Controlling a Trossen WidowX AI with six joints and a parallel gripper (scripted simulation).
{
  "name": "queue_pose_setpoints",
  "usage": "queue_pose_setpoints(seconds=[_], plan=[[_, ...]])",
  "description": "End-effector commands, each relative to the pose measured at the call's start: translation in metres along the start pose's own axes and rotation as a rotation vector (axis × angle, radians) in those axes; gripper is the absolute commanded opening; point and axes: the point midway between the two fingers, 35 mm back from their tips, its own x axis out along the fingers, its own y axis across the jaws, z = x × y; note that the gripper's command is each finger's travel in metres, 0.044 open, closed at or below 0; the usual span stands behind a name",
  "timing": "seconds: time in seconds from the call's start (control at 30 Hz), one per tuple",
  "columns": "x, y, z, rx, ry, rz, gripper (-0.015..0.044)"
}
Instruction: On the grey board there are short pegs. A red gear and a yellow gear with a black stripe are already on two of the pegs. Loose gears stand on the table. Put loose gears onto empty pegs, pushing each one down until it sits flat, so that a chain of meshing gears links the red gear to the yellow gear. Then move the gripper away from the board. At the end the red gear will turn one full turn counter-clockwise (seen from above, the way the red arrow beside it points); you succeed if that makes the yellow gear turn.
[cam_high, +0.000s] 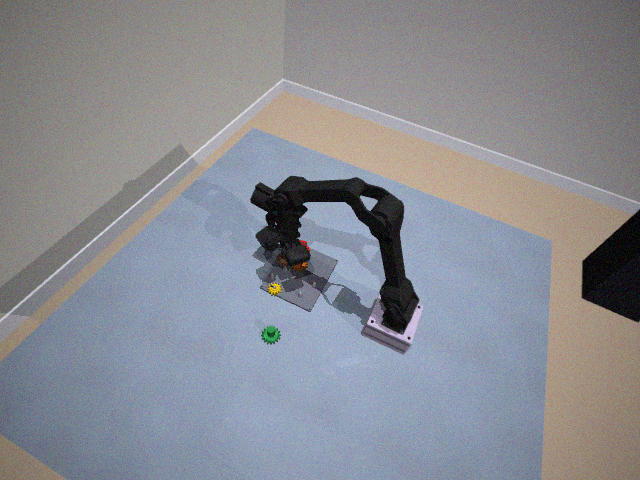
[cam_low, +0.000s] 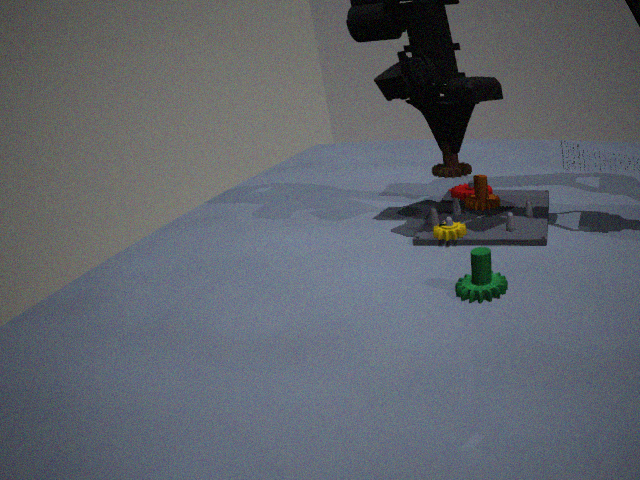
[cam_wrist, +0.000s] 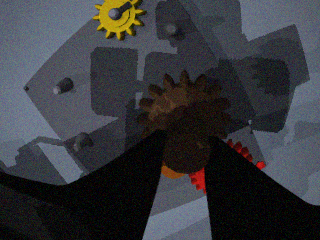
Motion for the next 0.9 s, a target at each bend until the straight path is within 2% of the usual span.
queue_pose_setpoints(seconds=[0.0, 0.4, 0.87], plan=[[0.003, 0.000, 0.000, -0.058, -0.001, 0.003, 0.0000], [0.020, 0.000, -0.001, -0.225, -0.001, 0.003, 0.0000], [0.041, 0.001, 0.000, -0.019, -0.001, 0.003, 0.0000]])
